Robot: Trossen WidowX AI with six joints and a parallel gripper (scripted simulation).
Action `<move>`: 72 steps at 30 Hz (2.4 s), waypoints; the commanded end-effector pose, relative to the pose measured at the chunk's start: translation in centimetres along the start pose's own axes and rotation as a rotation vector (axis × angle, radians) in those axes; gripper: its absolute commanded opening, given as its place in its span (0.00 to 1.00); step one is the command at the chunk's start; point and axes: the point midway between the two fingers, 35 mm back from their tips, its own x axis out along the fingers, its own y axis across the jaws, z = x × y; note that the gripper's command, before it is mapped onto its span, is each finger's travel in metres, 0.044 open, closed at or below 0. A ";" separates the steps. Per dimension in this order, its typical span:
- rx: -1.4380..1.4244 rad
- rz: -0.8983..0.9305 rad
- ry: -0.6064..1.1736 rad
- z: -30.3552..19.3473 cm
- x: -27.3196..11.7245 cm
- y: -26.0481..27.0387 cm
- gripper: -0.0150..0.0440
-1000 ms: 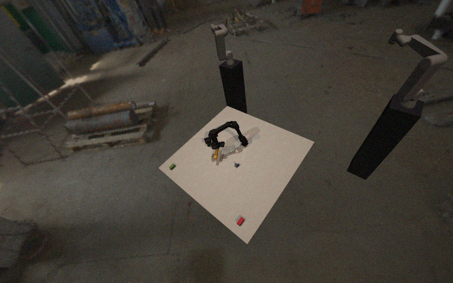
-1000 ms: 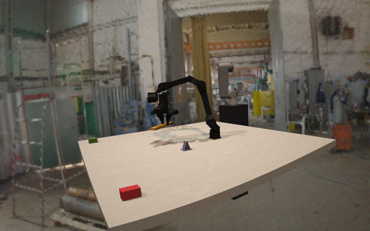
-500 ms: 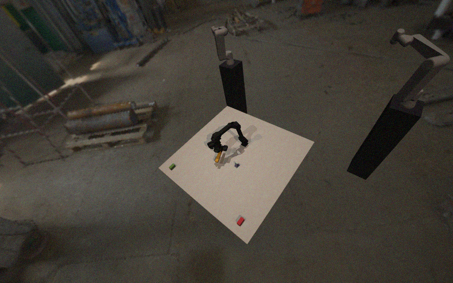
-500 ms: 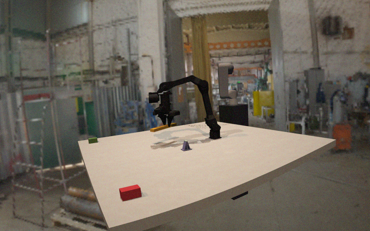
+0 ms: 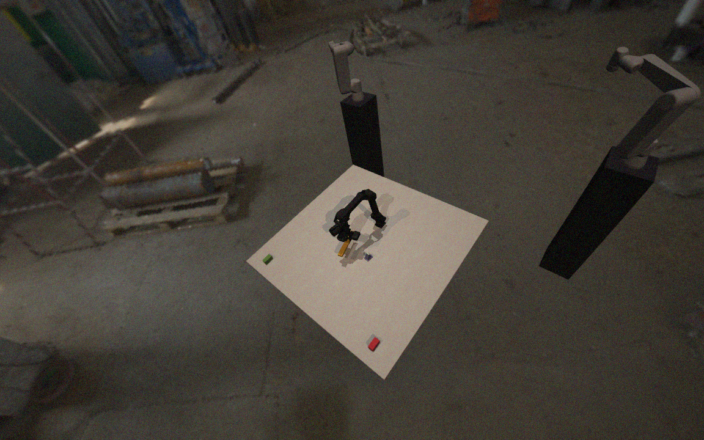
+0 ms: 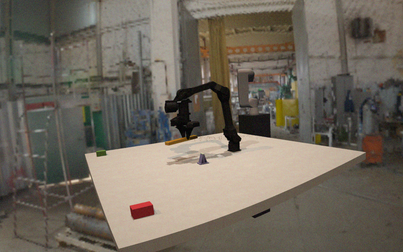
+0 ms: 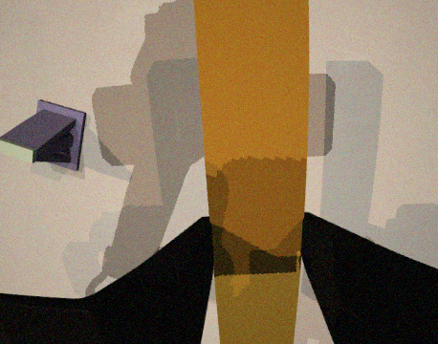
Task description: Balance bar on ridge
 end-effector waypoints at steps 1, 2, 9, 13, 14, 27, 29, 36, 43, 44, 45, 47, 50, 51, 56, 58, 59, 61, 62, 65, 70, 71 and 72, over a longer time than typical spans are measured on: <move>0.033 0.003 0.001 0.1 0.1 1.5 0.25; 0.042 0.004 0.001 0.2 0.1 1.9 0.25; 0.106 0.007 0.001 0.6 0.0 4.6 0.25; 0.142 0.008 0.001 0.7 0.0 6.2 0.25; 0.152 0.009 0.001 0.7 0.0 6.6 0.25; 0.266 0.014 0.002 0.5 0.0 11.7 0.25; 0.284 0.015 0.002 0.4 0.0 12.5 0.25; 0.340 0.018 0.004 -0.1 -0.1 15.0 0.25; 0.356 0.019 0.004 -0.2 0.2 15.9 0.25; 0.356 0.019 0.004 -0.2 0.3 15.9 0.25; 0.357 0.019 0.004 -0.2 0.5 16.0 0.25; 0.357 0.019 0.004 -0.2 0.8 16.0 0.25; 0.357 0.019 0.004 -0.2 1.3 16.1 0.25; 0.357 0.019 0.004 -0.2 1.4 16.1 0.25; 0.357 0.019 0.004 -0.2 2.2 16.1 0.25; 0.357 0.019 0.004 -0.2 2.5 16.1 0.25; 0.357 0.019 0.004 -0.2 2.7 16.1 0.25; 0.357 0.019 0.004 -0.2 3.0 16.1 0.25; 0.357 0.019 0.004 -0.2 3.2 16.1 0.25; 0.357 0.019 0.004 -0.2 3.6 16.1 0.25; 0.358 0.019 0.004 -0.2 4.3 16.1 0.25; 0.358 0.019 0.004 -0.2 4.3 16.1 0.25; 0.358 0.019 0.004 -0.2 4.3 16.1 0.25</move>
